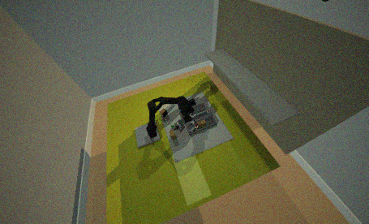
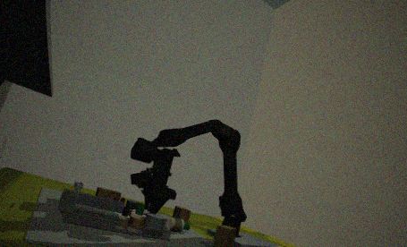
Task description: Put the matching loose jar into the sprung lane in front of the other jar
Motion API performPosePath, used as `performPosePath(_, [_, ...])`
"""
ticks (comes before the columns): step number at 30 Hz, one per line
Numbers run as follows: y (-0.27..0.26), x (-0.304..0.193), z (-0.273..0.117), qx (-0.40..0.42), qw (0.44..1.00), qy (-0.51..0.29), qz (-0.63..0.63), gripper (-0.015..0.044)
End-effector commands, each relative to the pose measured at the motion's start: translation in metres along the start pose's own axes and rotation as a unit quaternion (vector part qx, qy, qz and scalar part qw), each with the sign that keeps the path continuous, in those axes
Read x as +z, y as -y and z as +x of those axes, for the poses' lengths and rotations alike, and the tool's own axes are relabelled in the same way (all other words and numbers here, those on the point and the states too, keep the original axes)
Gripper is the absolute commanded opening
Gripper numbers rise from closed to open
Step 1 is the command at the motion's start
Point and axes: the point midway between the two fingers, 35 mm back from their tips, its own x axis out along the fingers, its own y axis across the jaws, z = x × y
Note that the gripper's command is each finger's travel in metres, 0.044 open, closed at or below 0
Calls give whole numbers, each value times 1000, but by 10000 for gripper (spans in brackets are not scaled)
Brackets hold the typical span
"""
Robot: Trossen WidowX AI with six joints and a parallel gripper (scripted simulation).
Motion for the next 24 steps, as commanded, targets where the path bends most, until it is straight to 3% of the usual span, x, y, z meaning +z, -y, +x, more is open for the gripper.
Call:
performPosePath(1, [0, 3, 1, 1, 1000, 7, -2, 0])
performPosePath(24, [0, 1, 6, 1, 1000, 7, -2, 0])
